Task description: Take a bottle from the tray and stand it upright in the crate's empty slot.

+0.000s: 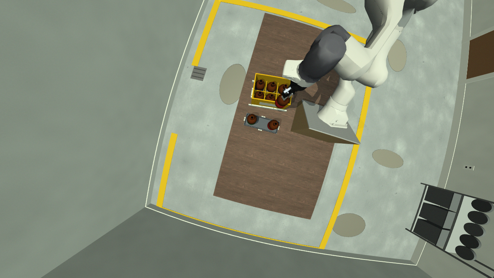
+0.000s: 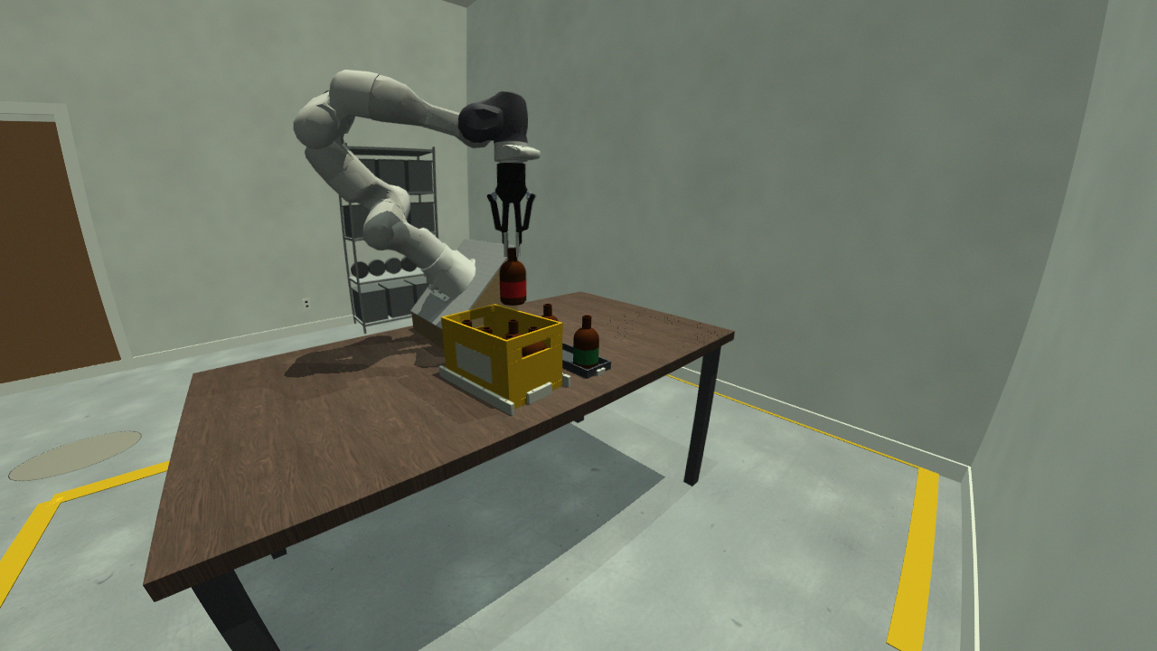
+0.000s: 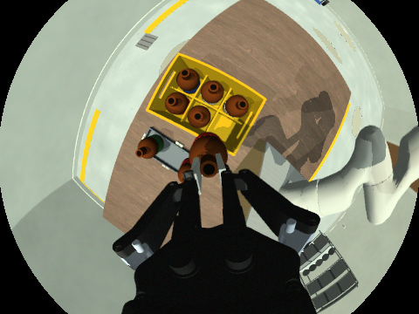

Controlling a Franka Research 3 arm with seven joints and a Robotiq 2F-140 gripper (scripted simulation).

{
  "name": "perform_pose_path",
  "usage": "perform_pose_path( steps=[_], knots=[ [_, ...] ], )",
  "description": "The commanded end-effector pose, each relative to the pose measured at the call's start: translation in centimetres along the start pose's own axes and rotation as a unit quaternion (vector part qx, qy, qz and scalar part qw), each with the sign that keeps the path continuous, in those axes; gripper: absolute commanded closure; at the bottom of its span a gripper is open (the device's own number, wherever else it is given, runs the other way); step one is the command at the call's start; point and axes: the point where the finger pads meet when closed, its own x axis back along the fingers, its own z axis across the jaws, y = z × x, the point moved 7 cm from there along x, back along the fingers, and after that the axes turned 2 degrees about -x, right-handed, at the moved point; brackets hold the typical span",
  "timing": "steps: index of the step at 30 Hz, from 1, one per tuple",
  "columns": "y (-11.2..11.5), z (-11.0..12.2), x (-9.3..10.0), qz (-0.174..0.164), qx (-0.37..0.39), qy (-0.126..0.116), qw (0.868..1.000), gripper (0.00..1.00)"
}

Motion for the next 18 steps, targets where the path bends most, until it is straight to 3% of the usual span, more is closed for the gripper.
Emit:
perform_pose_path(
  steps=[1,18],
  knots=[
    [-0.5,0.7,0.0,0.001,0.004,0.001,1.000,1.00],
    [-1.5,3.2,0.0,0.001,0.004,0.001,1.000,1.00]
  ],
)
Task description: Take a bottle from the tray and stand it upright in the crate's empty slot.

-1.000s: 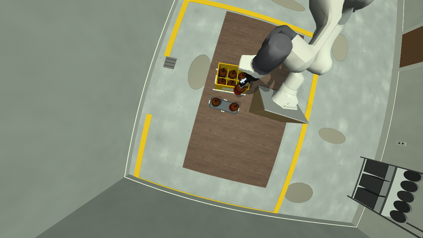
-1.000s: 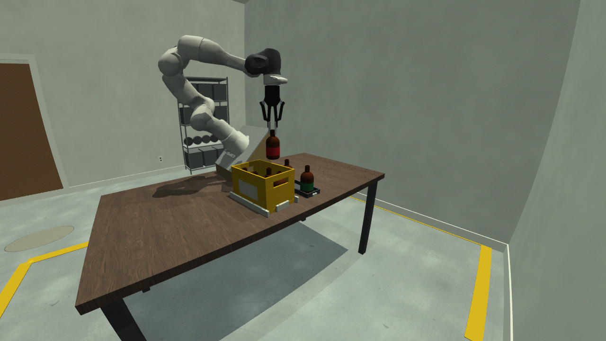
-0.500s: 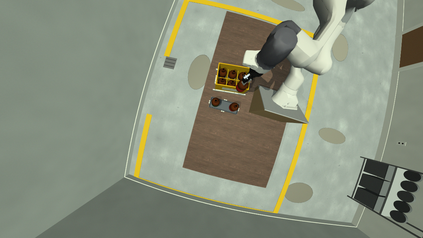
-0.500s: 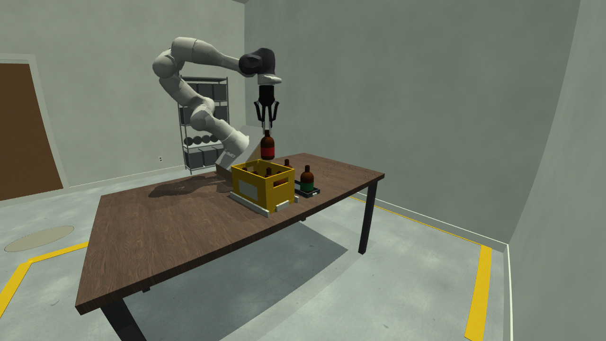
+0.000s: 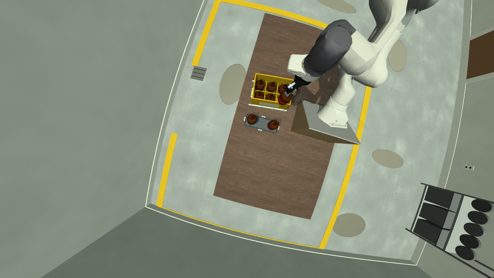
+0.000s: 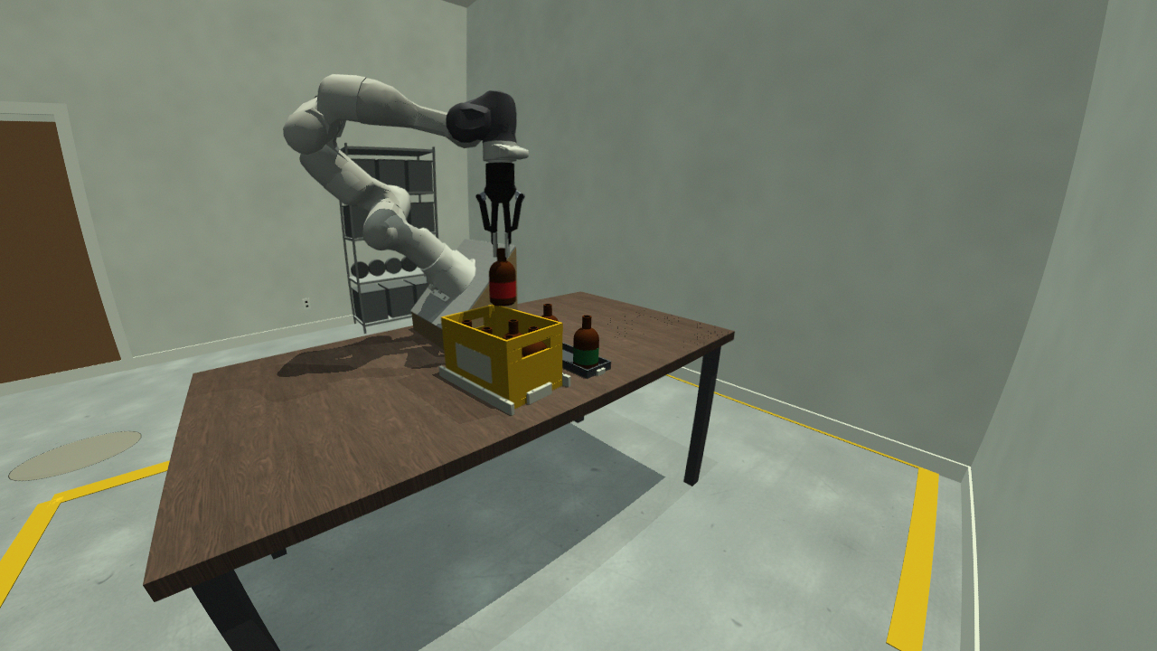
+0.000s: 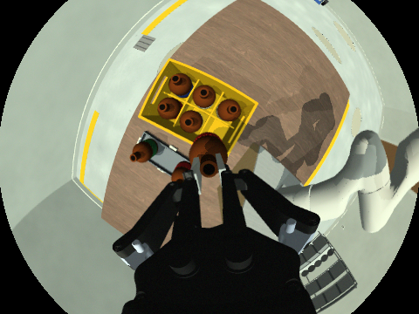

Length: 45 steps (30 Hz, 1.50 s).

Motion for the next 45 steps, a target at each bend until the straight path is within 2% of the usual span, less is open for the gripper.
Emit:
perform_pose_path(
  steps=[1,23,45],
  knots=[
    [-0.4,0.6,0.0,0.001,0.005,0.001,1.000,1.00],
    [-1.1,2.3,0.0,0.001,0.005,0.001,1.000,1.00],
    [-1.3,2.7,0.0,0.001,0.005,0.001,1.000,1.00]
  ],
)
